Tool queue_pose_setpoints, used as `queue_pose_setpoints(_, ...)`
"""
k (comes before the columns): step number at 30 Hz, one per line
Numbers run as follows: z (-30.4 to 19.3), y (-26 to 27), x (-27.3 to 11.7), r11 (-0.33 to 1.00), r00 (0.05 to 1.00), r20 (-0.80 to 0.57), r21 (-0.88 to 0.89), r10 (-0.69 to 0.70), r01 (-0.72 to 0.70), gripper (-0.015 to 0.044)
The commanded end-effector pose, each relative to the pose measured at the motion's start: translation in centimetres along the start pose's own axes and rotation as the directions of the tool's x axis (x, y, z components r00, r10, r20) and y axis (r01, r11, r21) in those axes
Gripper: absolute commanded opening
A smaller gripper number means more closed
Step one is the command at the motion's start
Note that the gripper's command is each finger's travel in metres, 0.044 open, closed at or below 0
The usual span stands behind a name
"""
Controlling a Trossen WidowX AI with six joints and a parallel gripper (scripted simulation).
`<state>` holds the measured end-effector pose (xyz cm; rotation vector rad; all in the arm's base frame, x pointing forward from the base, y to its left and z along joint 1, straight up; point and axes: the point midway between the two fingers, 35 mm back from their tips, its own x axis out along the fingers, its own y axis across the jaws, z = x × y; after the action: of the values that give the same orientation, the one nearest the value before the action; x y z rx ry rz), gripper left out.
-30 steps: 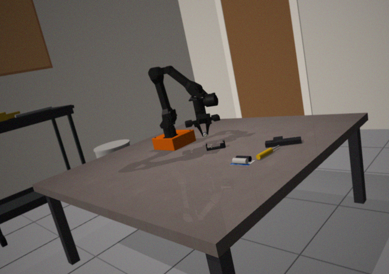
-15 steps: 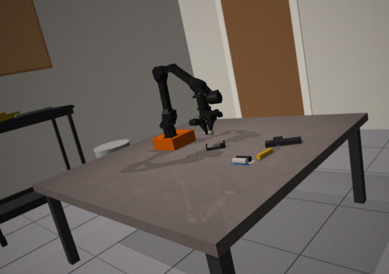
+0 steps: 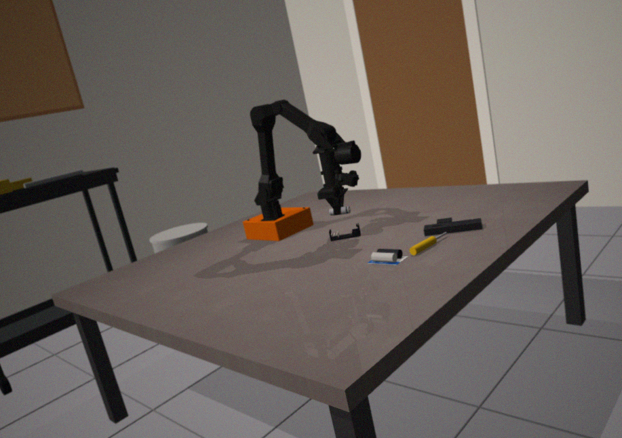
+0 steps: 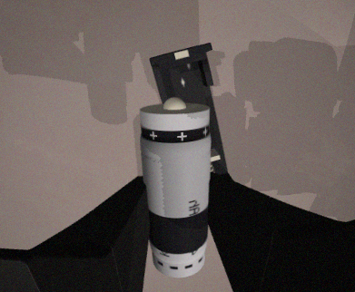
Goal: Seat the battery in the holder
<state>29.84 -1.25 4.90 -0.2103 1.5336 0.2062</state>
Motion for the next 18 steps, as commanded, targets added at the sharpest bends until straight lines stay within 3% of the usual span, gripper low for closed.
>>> queue_pose_setpoints(1, 0.9, -1.4, -0.3, 0.984, 1.0, 0.002, -0.181, -0.001, 0.001, 0.0077)
queue_pose_setpoints(11, 1.0, -1.9, -0.3, 0.97, 1.0, 0.004, -0.244, -0.002, 0.003, 0.0077)
queue_pose_setpoints(18, 1.3, -1.9, 1.2, 0.971, 0.996, 0.088, -0.237, 0.02, 0.001, 0.0077)
